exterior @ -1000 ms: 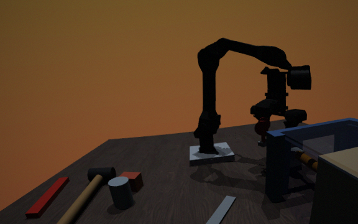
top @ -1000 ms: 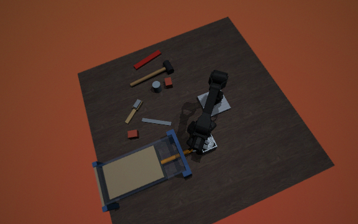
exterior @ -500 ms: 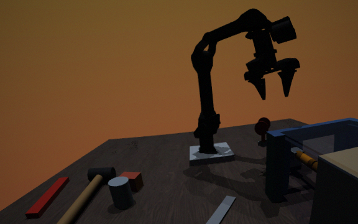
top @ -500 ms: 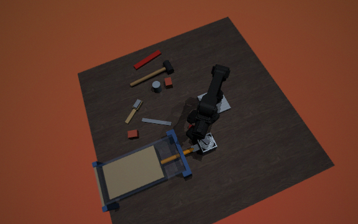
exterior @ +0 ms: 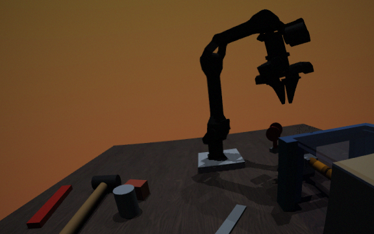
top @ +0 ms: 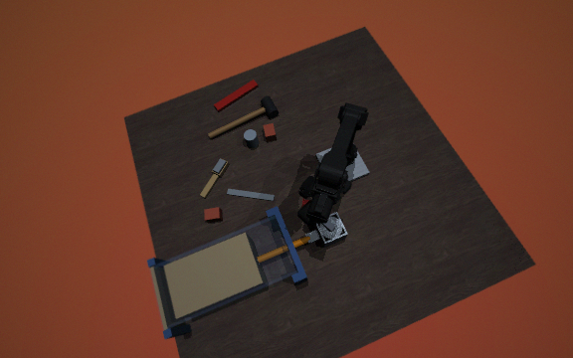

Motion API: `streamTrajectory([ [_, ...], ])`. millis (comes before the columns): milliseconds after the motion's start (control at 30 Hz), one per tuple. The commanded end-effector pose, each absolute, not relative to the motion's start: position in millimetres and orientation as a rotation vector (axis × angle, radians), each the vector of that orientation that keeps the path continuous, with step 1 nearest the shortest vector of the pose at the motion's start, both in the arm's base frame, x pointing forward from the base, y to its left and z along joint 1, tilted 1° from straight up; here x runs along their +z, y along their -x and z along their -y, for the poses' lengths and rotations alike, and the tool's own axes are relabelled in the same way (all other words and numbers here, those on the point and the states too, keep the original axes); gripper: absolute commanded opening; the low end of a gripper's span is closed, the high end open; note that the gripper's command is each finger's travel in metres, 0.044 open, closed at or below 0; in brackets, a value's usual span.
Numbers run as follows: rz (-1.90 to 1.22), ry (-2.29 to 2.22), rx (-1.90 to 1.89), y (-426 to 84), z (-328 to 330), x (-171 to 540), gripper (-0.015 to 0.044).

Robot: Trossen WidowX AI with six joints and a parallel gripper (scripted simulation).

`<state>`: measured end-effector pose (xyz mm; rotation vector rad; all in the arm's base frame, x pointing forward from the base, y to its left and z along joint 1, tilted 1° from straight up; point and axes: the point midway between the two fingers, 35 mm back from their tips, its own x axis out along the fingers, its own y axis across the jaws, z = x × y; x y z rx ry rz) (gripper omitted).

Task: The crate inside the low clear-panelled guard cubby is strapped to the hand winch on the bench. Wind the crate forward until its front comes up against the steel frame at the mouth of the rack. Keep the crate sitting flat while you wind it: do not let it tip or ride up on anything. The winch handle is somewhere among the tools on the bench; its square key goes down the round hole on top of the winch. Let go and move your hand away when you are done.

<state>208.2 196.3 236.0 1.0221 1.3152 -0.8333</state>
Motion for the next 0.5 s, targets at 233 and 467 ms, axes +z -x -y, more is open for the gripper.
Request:
streamTrajectory([
  [233,-1.314,-1.025,-0.831,-208.6,-196.6,236.3,0.0],
  [467,-1.314,-1.025,-0.831,-208.6,-196.6,236.3,0.0],
])
